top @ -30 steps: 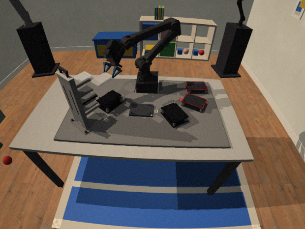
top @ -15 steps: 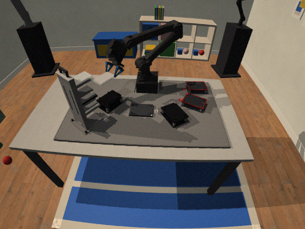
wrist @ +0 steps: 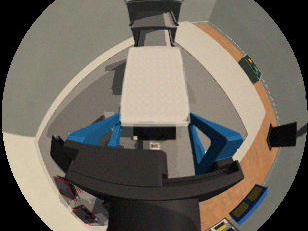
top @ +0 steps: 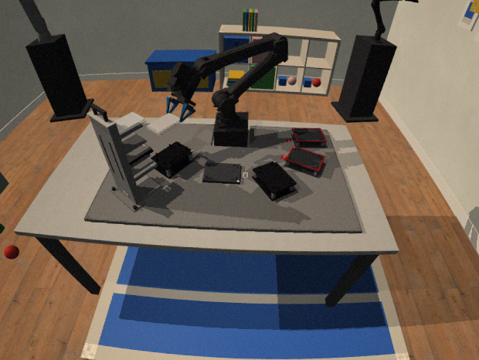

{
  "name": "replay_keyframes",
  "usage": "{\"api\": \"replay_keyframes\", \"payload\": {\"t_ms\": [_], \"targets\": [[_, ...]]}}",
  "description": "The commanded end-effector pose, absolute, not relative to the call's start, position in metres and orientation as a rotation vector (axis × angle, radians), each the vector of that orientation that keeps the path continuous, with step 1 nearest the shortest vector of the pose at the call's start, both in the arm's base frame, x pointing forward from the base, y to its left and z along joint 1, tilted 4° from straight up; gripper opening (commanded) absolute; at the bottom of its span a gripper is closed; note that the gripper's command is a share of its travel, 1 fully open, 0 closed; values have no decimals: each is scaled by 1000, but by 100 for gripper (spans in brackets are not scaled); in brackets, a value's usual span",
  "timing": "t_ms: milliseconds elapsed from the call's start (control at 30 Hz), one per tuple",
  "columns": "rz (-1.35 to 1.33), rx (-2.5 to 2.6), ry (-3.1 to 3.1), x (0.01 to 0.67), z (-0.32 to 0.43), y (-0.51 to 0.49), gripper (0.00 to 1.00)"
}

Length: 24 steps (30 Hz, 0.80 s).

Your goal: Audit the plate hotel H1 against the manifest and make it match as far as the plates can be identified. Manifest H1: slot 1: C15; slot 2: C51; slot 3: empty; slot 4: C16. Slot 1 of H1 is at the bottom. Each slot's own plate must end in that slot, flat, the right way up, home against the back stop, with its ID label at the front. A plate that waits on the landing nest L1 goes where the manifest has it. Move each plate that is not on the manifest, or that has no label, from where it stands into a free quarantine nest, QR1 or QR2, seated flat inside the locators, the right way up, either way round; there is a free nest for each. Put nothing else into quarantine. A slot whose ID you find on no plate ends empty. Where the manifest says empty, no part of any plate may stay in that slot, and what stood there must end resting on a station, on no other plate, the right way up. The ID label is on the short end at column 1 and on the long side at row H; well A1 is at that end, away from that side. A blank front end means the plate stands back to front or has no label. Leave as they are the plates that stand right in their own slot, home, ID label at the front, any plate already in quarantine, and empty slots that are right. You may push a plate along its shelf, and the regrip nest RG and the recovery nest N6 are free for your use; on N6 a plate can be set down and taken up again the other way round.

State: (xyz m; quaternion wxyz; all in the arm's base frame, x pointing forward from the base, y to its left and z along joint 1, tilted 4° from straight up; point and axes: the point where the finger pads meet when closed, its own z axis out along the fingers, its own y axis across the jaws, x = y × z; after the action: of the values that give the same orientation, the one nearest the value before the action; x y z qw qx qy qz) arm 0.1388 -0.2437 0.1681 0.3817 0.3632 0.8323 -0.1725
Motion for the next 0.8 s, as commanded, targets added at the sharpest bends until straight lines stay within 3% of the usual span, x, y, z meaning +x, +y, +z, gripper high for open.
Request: {"api": "replay_keyframes", "payload": {"t_ms": [0, 533, 567, 767], "targets": [[-459, 899, 2113, 142, 174, -247, 86], [-456, 899, 2113, 143, 166, -248, 86], [-498, 871, 2076, 146, 198, -258, 86], [-456, 898, 2113, 143, 163, -248, 86]]}}
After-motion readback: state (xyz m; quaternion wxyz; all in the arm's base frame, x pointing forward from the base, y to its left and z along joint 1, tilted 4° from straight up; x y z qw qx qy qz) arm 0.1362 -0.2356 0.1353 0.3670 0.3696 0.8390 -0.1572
